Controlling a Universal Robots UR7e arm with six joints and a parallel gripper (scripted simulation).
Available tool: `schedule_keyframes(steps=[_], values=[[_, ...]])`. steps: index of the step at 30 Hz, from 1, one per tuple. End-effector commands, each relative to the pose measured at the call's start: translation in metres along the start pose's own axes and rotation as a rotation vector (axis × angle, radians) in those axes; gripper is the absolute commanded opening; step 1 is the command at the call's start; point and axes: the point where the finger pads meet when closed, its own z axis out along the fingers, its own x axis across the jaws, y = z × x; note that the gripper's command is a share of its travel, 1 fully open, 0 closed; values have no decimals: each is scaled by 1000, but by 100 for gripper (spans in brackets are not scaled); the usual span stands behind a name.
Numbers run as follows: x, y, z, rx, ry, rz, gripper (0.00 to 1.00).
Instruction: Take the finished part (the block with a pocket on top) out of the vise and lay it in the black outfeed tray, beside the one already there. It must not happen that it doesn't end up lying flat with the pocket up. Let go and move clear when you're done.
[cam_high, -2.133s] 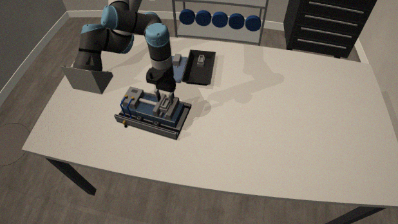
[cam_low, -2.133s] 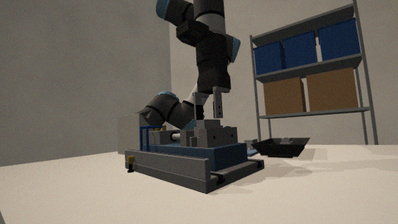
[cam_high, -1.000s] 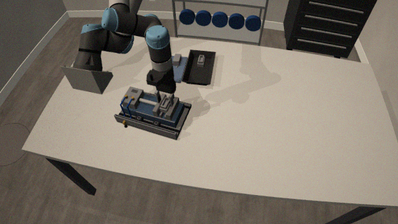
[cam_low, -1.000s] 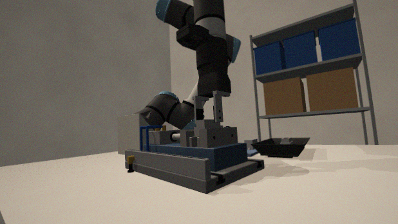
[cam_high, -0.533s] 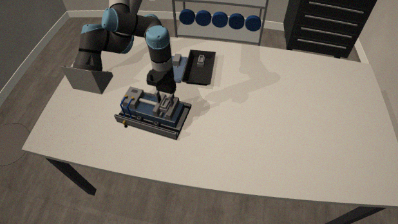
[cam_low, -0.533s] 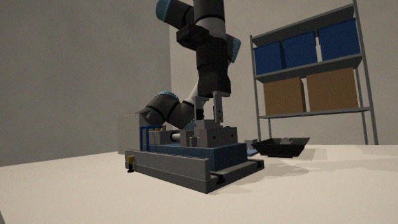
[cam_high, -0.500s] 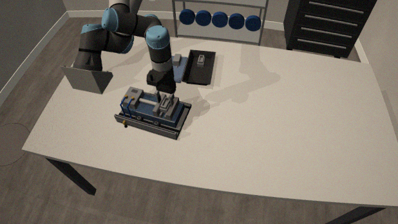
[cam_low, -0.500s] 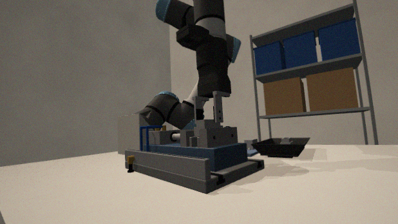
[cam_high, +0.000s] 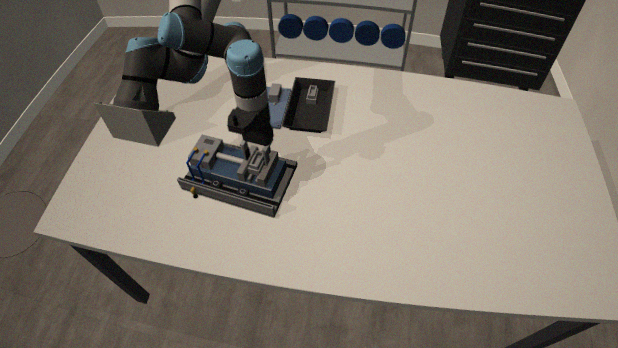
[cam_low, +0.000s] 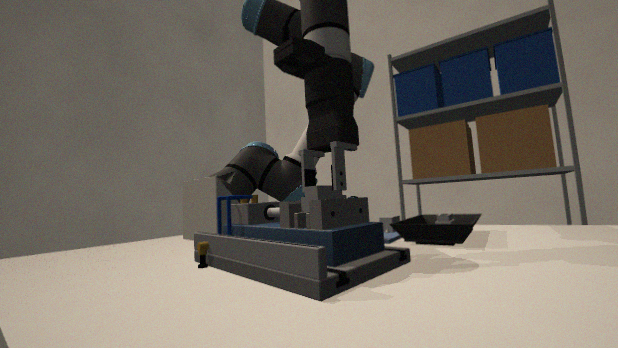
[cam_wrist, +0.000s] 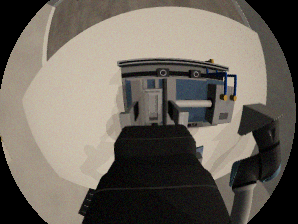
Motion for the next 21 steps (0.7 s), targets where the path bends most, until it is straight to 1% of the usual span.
schedule_keyframes(steps=[1,15,16,21], values=[[0,0,-1,1,-1,0,100],[0,0,-1,1,-1,0,100],[0,0,-1,1,-1,0,0],[0,0,-1,1,-1,0,0]])
